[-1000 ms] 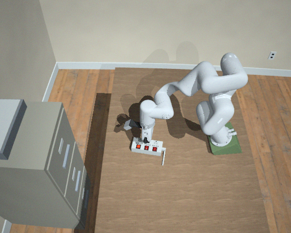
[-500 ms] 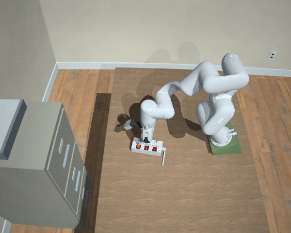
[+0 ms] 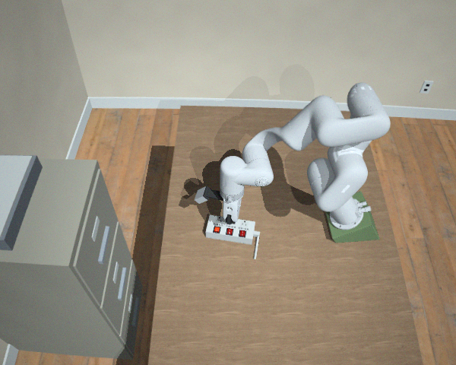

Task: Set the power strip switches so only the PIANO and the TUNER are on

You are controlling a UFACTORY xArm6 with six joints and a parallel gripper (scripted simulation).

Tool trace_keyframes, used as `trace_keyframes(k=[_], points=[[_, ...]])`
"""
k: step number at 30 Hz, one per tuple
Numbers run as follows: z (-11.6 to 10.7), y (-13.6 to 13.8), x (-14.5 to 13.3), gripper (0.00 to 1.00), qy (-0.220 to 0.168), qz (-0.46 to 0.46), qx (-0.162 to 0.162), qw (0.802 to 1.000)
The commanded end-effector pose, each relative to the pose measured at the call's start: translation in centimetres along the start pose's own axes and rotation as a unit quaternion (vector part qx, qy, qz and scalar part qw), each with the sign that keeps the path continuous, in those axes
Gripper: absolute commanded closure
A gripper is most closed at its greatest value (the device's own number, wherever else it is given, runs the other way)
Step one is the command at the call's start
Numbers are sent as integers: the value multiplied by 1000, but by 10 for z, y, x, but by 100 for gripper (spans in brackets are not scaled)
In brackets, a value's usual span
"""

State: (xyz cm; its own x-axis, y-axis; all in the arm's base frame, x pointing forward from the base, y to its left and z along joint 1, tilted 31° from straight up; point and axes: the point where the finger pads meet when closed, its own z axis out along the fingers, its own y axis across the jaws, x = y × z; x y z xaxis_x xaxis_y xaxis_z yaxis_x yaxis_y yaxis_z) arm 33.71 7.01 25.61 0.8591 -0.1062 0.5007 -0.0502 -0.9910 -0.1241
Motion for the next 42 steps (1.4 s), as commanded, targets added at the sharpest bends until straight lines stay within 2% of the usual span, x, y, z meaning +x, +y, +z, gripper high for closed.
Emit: trace_keyframes(k=[1,21,42], points=[[-1,0,1,100,2,0,1,1000],[11,0,1,100,2,0,1,1000],[34,-1,1,100,2,0,1,1000]])
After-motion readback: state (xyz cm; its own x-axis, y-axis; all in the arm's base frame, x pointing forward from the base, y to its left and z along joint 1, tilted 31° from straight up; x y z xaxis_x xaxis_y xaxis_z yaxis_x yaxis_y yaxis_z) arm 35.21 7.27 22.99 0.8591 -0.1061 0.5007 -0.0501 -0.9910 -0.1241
